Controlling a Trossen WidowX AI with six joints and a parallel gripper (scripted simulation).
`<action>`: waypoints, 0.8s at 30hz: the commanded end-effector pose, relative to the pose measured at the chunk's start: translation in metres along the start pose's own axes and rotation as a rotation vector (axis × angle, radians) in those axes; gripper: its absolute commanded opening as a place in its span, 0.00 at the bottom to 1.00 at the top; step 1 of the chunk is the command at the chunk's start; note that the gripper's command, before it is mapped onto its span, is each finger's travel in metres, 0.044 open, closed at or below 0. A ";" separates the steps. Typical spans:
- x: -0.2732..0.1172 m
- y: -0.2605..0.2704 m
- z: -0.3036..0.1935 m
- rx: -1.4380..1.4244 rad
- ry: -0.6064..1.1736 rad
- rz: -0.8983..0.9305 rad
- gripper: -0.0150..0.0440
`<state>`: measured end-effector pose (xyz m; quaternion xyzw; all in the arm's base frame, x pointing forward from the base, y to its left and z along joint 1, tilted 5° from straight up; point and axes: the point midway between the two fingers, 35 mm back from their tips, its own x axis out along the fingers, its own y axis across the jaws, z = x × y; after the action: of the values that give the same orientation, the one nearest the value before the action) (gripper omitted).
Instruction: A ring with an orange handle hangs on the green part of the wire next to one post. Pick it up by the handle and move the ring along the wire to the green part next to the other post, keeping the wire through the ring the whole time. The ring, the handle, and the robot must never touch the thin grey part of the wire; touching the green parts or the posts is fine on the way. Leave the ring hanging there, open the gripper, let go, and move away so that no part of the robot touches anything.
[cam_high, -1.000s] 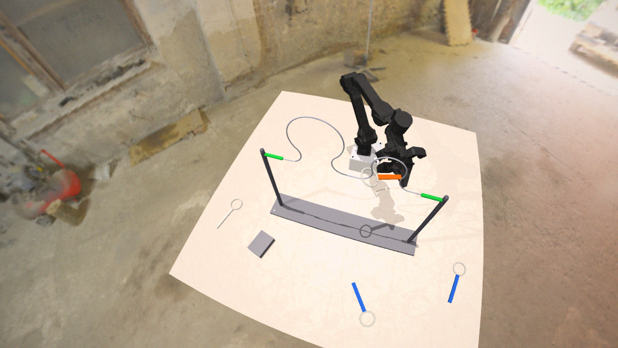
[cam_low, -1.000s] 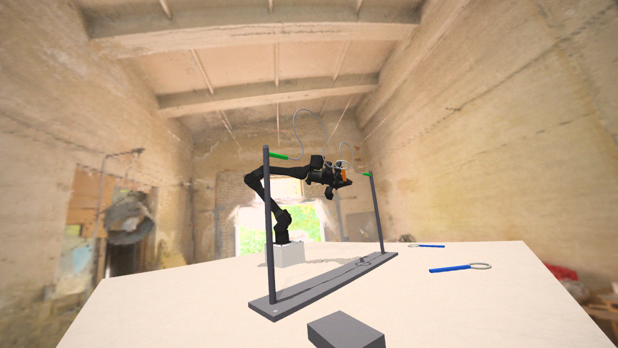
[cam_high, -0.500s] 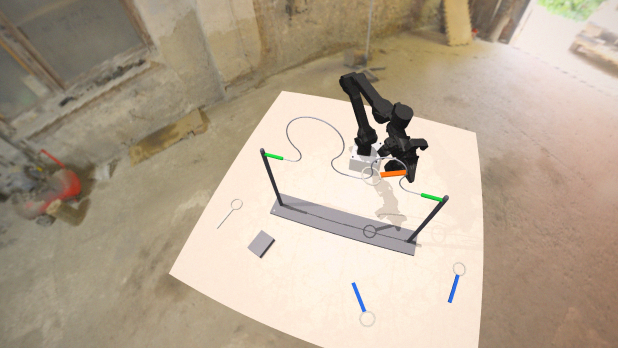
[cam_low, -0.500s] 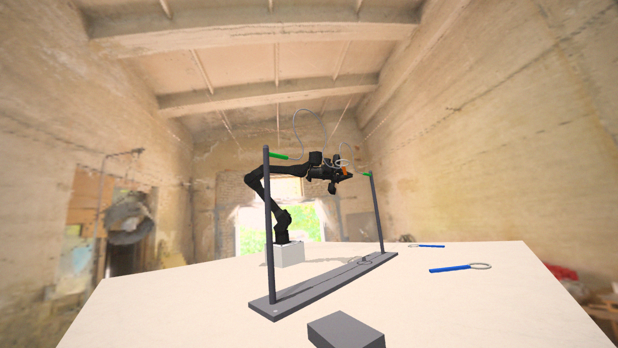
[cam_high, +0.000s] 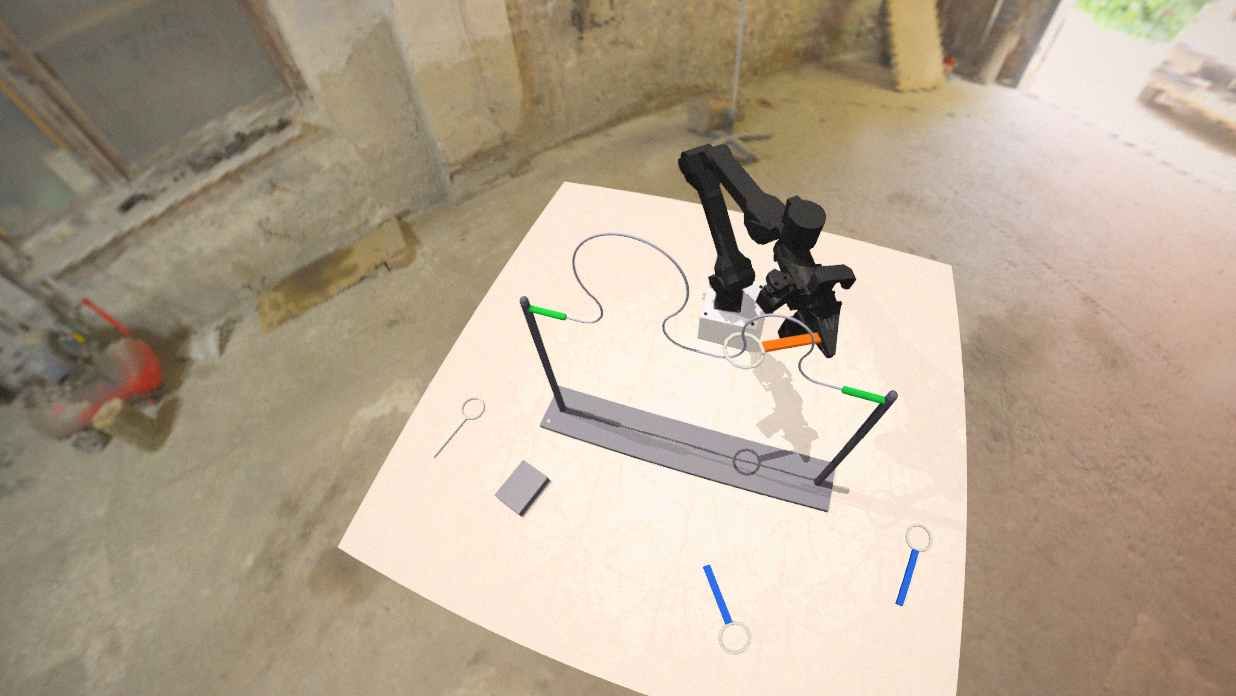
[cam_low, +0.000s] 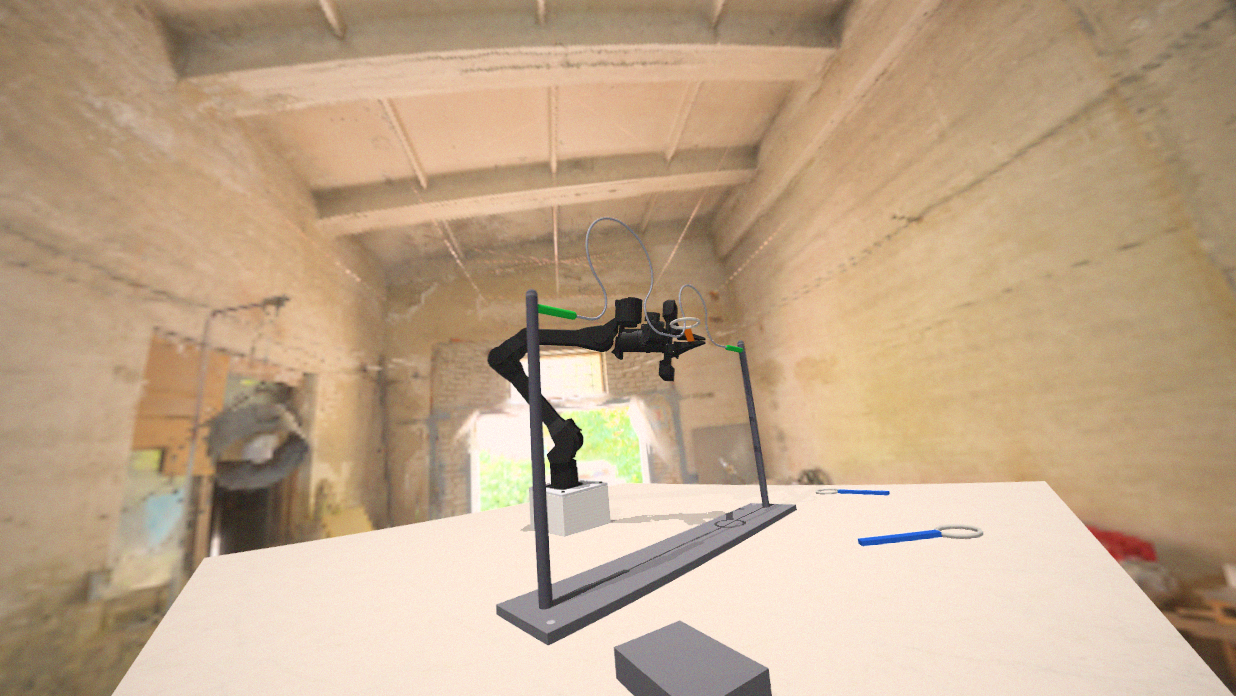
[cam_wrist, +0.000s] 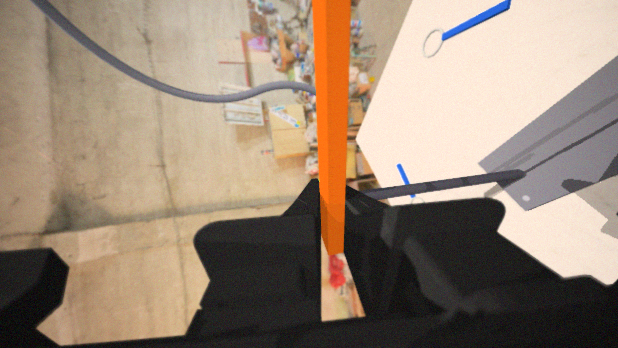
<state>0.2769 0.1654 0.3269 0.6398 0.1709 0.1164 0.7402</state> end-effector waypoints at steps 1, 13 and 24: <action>-0.002 0.012 0.001 0.033 0.006 0.033 0.00; -0.005 0.024 0.002 0.099 0.014 0.070 0.00; -0.007 0.034 0.003 0.151 0.020 0.099 0.00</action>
<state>0.2752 0.1657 0.3516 0.6915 0.1601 0.1366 0.6911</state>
